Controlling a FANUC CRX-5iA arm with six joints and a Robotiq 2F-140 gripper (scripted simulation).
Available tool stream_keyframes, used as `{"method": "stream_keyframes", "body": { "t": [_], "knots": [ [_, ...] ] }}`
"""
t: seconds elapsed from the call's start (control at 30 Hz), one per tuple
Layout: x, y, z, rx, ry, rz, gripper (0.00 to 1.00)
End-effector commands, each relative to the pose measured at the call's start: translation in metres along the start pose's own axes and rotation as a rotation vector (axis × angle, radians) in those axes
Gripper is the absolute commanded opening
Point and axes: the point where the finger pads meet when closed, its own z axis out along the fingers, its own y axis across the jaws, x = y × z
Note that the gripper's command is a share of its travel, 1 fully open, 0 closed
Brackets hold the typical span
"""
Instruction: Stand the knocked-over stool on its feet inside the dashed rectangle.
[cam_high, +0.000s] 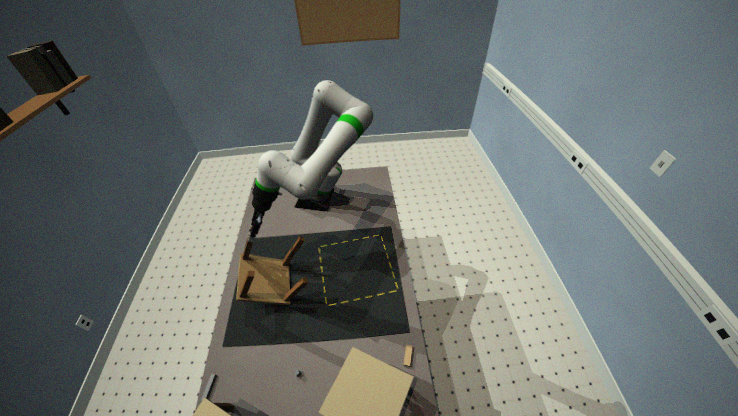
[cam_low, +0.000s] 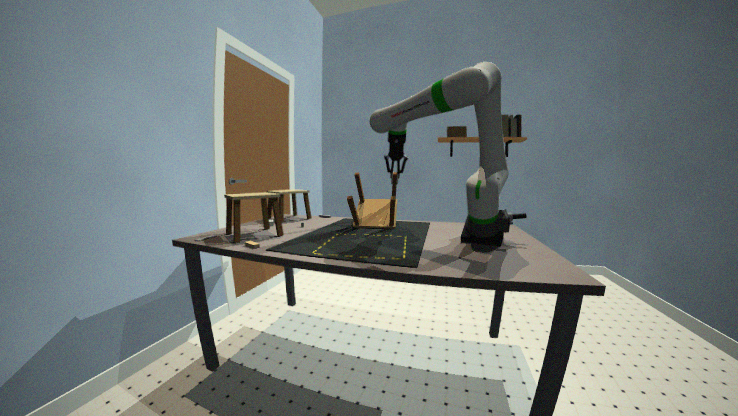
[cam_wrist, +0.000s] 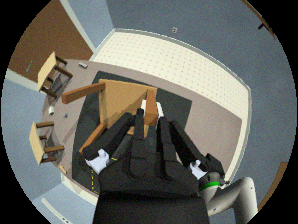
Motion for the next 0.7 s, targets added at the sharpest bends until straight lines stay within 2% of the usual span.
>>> {"method": "stream_keyframes", "body": {
  "t": [0.0,0.23,0.5,0.67],
  "knots": [
    [-0.004,0.0,-0.006,-0.003,0.036,0.001,0.1],
    [-0.005,0.0,-0.007,-0.003,0.04,0.001,0.1],
    [-0.029,-0.002,-0.029,-0.004,0.153,-0.007,0.1],
    [-0.031,-0.002,-0.03,-0.004,0.163,-0.008,0.1]
  ]
}}
